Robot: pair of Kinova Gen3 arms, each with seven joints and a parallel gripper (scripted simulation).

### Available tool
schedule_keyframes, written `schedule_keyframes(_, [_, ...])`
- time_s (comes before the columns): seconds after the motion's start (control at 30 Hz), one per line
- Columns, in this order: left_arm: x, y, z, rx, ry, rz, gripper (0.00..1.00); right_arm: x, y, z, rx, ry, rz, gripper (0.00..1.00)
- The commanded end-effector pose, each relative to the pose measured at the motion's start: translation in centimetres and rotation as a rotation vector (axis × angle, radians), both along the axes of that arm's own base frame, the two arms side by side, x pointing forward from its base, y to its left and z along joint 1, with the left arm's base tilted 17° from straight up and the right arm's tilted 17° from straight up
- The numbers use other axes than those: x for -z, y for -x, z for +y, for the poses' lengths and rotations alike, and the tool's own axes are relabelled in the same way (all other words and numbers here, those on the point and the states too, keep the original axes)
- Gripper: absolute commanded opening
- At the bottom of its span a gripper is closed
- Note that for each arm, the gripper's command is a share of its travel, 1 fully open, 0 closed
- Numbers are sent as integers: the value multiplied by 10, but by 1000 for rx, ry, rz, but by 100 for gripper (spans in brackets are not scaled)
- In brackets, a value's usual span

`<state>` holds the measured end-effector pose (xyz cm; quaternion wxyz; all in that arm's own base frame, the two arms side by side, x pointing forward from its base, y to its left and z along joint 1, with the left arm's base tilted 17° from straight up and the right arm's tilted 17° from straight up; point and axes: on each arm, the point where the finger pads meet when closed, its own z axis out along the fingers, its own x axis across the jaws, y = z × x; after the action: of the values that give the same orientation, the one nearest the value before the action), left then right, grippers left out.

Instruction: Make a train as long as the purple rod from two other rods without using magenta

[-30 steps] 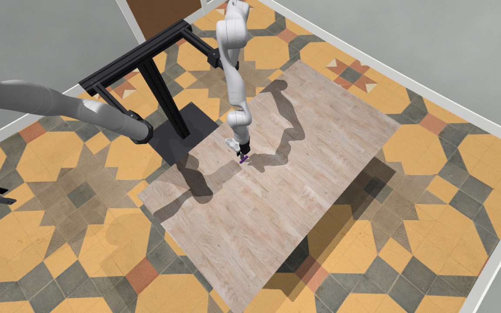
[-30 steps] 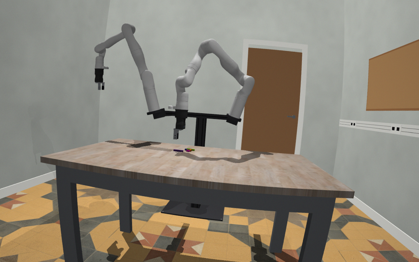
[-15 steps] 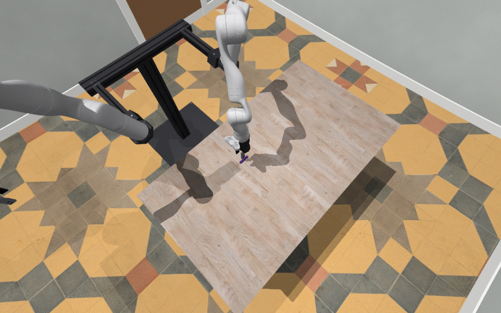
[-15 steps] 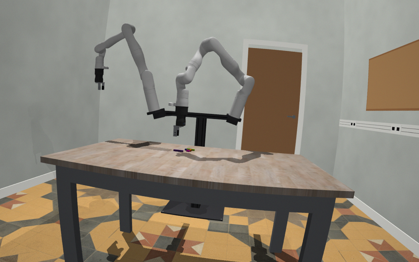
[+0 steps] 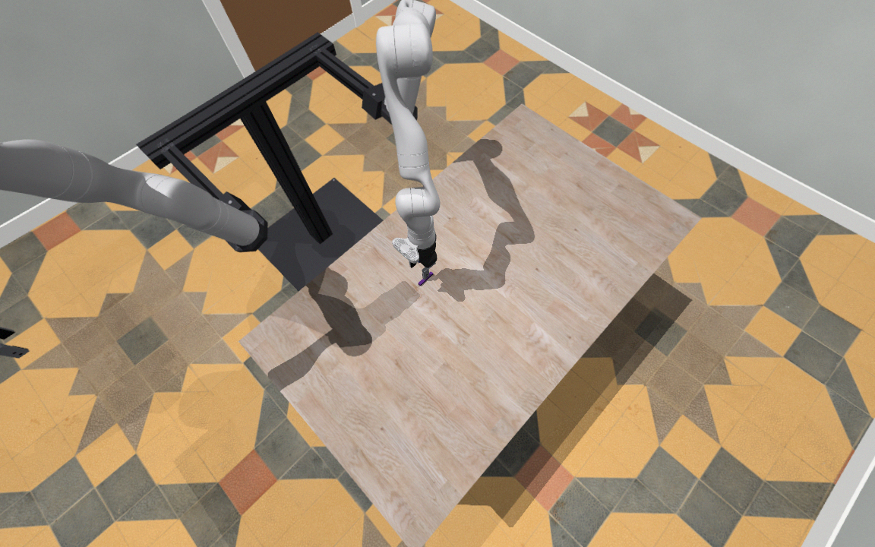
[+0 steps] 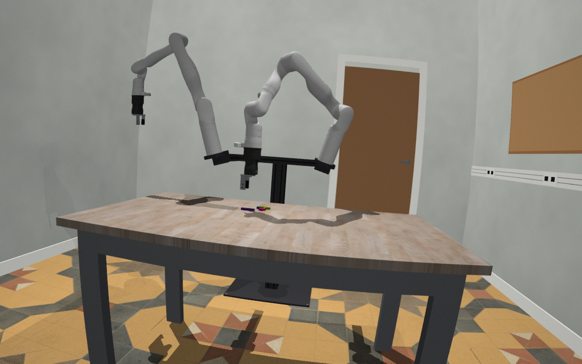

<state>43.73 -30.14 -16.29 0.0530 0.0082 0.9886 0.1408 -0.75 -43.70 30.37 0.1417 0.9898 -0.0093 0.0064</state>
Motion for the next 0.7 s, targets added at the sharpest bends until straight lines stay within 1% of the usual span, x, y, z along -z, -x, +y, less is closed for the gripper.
schedule_keyframes(0.0, [-1, 0, -1, 0, 1, -1, 100, -1, 0, 0, 0, 2, 0, 100])
schedule_keyframes(0.13, [0, 1, -1, -13, 3, -4, 100, -1, 0, 0, 0, 2, 0, 100])
schedule_keyframes(0.3, [2, 7, 1, -89, 14, -19, 100, -1, 0, 0, 0, 2, 0, 100])
schedule_keyframes(0.37, [2, 7, 1, -89, 14, -19, 100, -1, 0, 0, 0, 2, 0, 100])
schedule_keyframes(0.53, [7, 18, 5, -246, 33, -52, 100, -1, 0, 0, 0, 2, 0, 100])
schedule_keyframes(0.67, [12, 28, 11, -422, 52, -94, 100, -1, 0, 0, 0, 2, 0, 100])
